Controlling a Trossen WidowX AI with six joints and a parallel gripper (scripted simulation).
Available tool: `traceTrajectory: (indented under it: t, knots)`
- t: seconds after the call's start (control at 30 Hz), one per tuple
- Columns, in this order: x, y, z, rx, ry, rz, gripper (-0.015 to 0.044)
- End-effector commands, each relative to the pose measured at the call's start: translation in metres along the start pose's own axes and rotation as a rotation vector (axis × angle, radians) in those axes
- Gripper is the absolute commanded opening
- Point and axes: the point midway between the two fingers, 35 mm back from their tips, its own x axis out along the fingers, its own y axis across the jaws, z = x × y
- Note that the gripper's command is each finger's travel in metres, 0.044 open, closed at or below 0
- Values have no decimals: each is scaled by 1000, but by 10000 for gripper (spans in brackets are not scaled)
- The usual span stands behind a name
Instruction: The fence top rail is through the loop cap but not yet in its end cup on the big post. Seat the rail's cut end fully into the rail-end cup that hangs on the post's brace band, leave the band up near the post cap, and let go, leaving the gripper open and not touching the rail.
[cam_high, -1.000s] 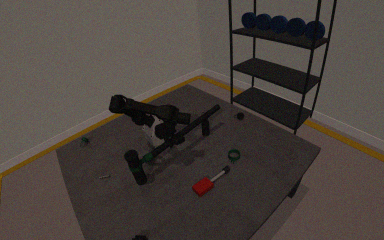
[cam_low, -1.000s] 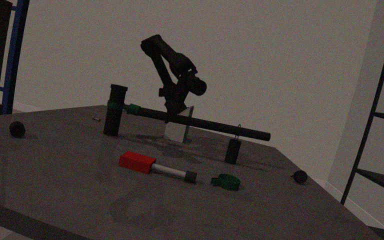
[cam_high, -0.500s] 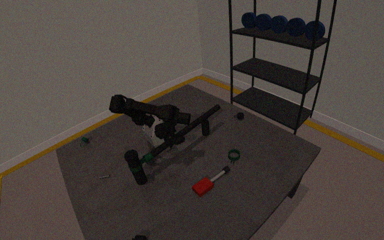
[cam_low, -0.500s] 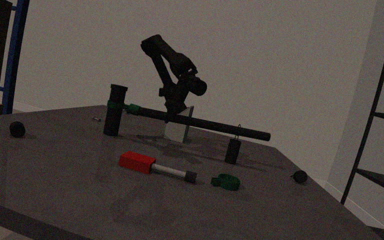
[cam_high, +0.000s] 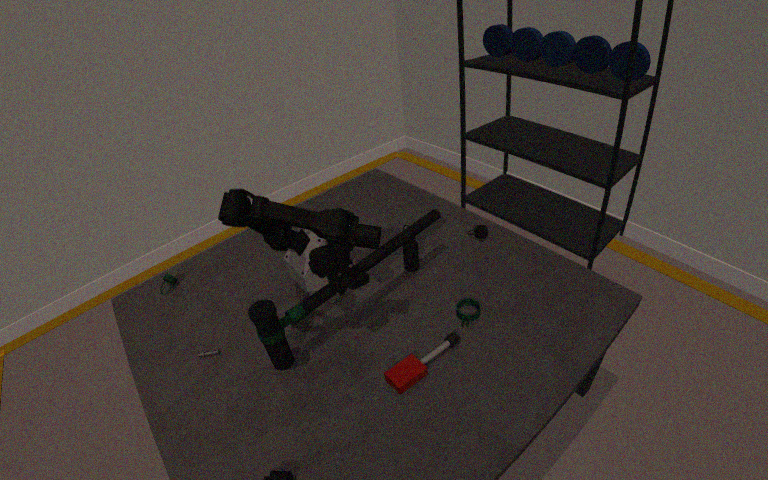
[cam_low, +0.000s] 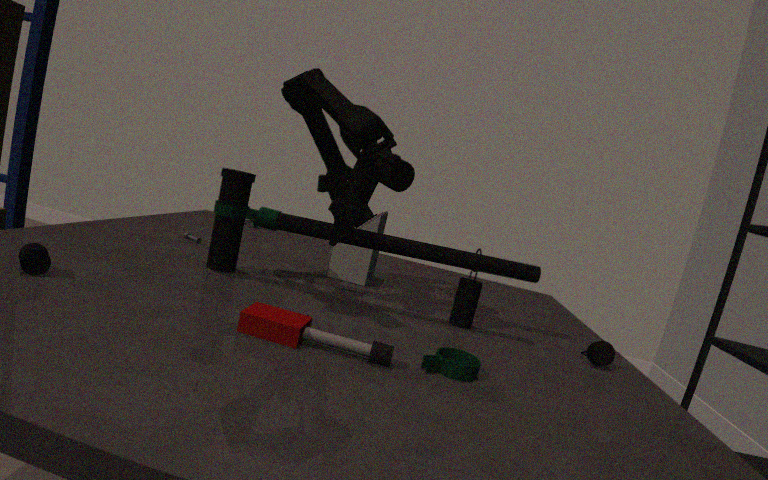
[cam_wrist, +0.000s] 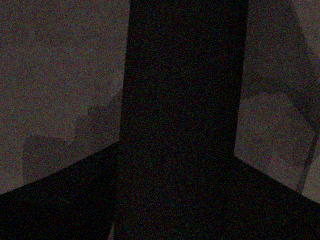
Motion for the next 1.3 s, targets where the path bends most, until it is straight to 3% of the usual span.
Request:
traceTrajectory:
  t: [0.0,1.27]
  knots:
    - [-4,2,1,-3,-7,10,0]
    - [0,3,12,-1,-4,-2,0]
